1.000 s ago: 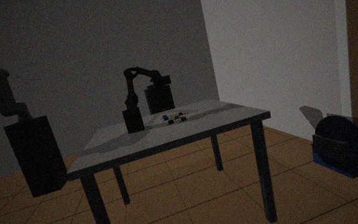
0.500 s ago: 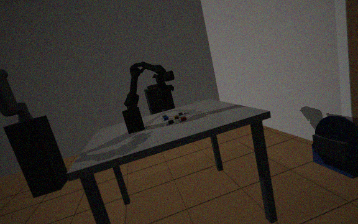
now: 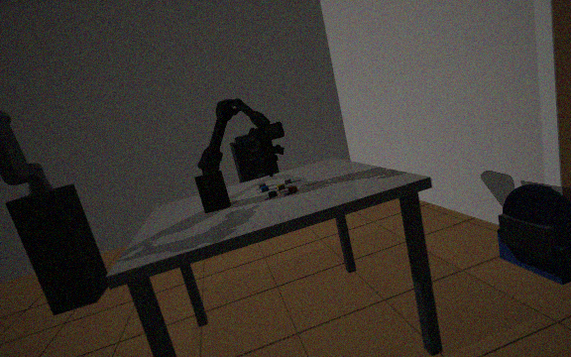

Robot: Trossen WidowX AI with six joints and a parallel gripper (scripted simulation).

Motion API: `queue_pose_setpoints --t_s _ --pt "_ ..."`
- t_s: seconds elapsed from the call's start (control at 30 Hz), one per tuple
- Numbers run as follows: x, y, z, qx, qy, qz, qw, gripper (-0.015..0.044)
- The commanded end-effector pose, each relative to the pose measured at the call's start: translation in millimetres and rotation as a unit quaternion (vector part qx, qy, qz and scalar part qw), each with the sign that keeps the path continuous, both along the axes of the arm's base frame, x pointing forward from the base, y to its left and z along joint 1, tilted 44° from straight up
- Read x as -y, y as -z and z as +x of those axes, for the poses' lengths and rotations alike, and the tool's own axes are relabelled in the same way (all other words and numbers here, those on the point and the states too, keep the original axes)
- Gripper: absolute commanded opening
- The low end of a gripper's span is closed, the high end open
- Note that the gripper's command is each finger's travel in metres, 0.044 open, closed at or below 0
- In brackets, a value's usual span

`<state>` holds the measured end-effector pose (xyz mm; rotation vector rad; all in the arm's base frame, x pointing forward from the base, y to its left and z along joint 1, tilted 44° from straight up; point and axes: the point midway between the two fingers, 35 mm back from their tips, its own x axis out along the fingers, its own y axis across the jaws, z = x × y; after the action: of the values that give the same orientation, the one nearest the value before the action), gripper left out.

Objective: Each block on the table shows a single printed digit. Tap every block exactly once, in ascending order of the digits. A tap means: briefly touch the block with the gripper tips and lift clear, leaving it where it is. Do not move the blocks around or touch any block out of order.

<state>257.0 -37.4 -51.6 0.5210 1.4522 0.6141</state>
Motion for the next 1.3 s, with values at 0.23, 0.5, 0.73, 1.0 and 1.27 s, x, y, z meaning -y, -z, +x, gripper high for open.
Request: queue_pose_setpoints --t_s 0.23,0.5,0.73,1.0,1.27 --pt "-31.0 28.6 -9.1 -0.013 -0.003 0.010 1.000 0.0020" --pt "-39.9 38.0 -9.0 -0.013 -0.003 0.010 1.000 0.0020" --pt "-47.7 46.0 -9.4 -0.013 -0.003 0.011 1.000 0.0020" --pt "-50.5 48.6 -9.7 -0.013 -0.003 0.011 1.000 0.0020" --pt "-29.4 26.8 -9.2 -0.013 -0.003 0.010 1.000 0.0020"
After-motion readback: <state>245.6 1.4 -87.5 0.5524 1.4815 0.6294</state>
